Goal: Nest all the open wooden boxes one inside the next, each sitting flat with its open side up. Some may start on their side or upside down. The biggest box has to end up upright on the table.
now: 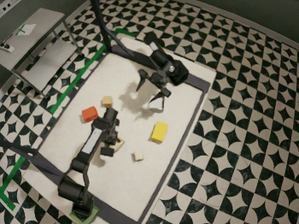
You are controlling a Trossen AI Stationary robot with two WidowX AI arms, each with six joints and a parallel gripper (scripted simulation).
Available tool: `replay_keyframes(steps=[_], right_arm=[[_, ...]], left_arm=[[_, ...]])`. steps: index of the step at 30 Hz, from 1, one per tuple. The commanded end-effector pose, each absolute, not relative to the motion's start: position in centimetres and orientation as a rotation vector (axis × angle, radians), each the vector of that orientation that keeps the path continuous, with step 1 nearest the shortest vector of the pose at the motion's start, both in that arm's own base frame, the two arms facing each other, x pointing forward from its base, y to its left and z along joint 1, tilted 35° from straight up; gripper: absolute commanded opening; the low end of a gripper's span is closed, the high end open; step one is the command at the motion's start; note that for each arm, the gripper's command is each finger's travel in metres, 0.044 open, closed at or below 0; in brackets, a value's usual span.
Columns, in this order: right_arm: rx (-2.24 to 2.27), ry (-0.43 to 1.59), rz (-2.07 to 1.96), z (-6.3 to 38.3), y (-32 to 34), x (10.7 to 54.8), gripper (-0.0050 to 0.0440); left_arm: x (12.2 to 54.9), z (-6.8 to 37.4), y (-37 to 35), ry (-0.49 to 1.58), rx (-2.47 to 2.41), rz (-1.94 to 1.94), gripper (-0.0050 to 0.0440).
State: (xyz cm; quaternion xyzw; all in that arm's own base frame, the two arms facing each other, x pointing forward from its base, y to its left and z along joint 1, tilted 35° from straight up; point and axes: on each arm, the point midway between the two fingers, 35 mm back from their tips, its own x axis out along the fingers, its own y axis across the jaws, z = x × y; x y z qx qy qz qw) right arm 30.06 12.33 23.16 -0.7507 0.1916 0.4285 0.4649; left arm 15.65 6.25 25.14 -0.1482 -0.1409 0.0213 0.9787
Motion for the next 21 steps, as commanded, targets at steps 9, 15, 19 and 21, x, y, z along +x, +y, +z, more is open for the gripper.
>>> replay_keyframes(steps=[9,15,19,21], right_arm=[[-1.389,0.632,0.800,26.0,12.1,29.0,-0.0050],[-1.199,0.694,0.713,26.4,12.1,28.7,-0.0050],[-1.058,0.736,0.648,26.7,12.0,28.4,-0.0050],[-0.987,0.755,0.615,26.8,12.0,28.3,-0.0050]], left_arm=[[15.6,25.1,6.2,-0.282,-0.302,0.041,0.0400],[15.6,25.1,6.2,-0.282,-0.302,0.041,0.0400],[15.6,25.1,6.2,-0.282,-0.302,0.041,0.0400],[15.6,25.1,6.2,-0.282,-0.302,0.041,0.0400]])
